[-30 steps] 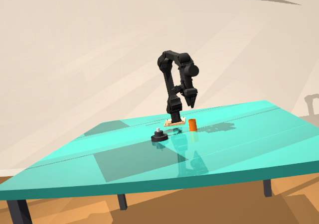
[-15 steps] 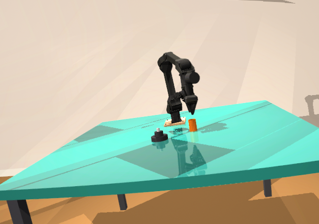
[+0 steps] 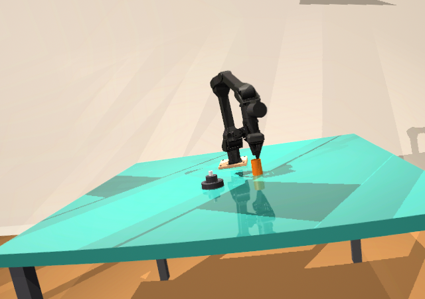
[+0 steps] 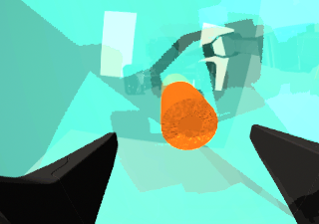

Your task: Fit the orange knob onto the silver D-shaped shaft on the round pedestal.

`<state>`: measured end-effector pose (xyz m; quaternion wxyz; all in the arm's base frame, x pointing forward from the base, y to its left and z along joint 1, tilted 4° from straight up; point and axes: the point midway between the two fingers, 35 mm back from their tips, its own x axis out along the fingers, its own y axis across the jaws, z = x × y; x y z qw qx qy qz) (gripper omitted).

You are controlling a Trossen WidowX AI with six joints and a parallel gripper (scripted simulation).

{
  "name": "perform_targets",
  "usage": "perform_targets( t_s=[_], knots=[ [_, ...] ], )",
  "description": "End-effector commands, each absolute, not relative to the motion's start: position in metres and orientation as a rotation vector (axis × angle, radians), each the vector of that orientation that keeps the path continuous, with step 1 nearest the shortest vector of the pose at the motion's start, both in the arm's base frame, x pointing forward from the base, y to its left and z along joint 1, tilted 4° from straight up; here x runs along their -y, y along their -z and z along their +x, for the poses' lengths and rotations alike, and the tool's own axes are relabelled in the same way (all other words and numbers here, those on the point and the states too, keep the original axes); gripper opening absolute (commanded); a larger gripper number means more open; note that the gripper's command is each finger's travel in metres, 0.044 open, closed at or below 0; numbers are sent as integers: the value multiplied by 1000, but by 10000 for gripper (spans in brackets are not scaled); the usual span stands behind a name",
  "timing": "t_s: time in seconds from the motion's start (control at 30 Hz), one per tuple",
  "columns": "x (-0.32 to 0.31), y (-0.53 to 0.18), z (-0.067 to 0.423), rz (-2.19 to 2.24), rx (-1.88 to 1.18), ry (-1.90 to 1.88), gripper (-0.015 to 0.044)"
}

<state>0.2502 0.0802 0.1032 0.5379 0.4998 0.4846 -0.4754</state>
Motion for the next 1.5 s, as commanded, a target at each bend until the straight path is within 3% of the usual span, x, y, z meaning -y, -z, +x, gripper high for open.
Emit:
perform_targets(
  t_s=[0.0,1.13,1.47],
  knots=[
    [-79,-93,250,1181,-1154,1142,440],
    [-77,-42,251,1180,-1154,1142,440],
    [-77,-42,251,1180,-1154,1142,177]
  ],
)
